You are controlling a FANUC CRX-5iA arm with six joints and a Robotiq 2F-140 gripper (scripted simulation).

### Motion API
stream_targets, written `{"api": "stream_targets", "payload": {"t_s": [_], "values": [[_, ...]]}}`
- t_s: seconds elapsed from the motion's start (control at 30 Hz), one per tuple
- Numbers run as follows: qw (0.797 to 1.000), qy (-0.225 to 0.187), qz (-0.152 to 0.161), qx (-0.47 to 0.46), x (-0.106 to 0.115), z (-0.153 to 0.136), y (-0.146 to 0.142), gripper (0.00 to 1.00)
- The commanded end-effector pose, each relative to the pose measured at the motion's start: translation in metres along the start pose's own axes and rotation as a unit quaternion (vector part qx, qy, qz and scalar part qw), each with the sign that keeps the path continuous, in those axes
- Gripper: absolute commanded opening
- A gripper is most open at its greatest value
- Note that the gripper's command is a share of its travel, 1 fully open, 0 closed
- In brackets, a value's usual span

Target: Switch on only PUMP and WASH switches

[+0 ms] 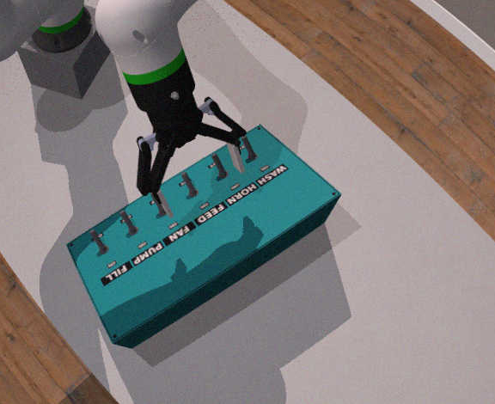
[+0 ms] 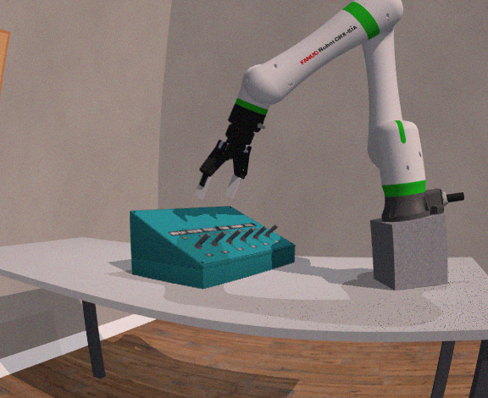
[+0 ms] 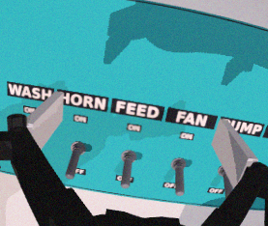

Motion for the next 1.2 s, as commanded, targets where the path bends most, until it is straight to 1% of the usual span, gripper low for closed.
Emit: {"api": "stream_targets", "payload": {"t_s": [0.0, 0.8, 0.97, 1.17], "values": [[1.0, 0.0, 0.0, 0.0, 0.0, 0.0, 0.0, 1.0], [1.0, 0.0, 0.0, 0.0, 0.0, 0.0, 0.002, 1.0], [1.0, 0.0, 0.0, 0.0, 0.0, -0.002, 0.01, 1.0], [1.0, 0.0, 0.0, 0.0, 0.0, -0.007, 0.029, 1.0]]}}
Point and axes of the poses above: the point where the finger pads meet when closed, its own x axis back along the fingers, its own y axis across the jaws, z = x × y, the point moved 6 cm from there along x, back along the fingers, and after that the axes turned 14 degrees about x, right-handed, at the moved point
